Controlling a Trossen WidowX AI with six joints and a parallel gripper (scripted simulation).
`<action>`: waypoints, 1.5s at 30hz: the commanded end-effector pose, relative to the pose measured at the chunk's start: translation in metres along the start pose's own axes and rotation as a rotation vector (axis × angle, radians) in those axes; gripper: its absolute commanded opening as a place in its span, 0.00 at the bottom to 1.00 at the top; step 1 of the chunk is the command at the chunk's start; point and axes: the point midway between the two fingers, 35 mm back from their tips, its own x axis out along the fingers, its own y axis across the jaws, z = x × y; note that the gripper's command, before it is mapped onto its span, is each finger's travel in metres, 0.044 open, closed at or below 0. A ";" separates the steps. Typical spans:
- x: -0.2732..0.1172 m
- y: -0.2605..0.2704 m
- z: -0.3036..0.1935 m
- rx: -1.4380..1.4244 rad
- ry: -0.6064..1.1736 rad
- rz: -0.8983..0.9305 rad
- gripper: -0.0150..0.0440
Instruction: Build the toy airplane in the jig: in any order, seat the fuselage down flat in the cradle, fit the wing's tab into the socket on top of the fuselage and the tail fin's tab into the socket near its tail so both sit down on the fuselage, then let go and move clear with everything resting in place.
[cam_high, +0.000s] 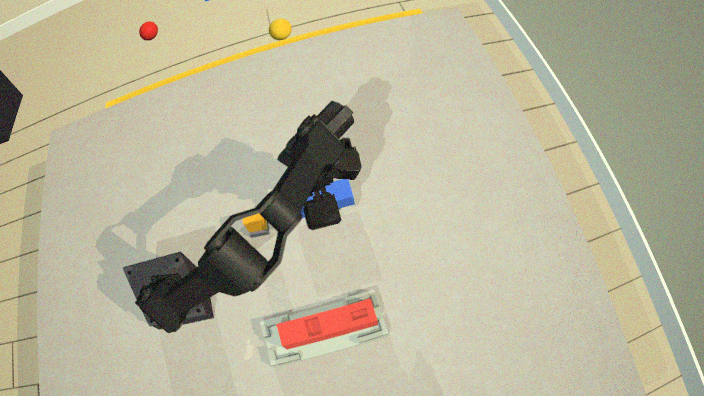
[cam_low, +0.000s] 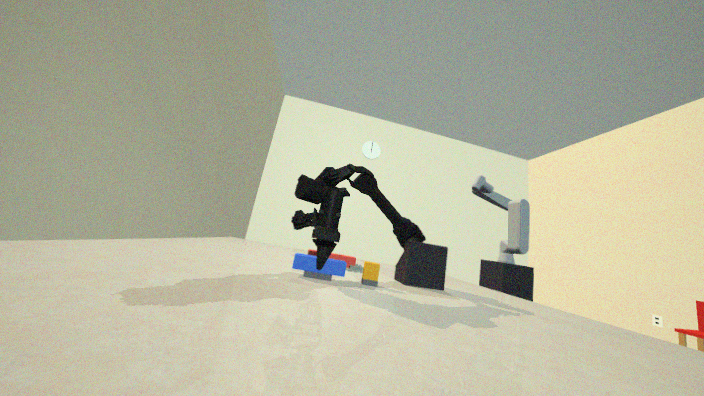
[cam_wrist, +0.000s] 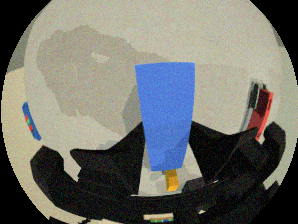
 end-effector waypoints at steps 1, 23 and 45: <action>0.001 -0.001 0.000 -0.006 0.000 -0.005 0.55; -0.037 0.004 0.003 0.007 0.008 0.004 0.25; -0.105 0.003 0.002 0.000 0.005 0.003 0.25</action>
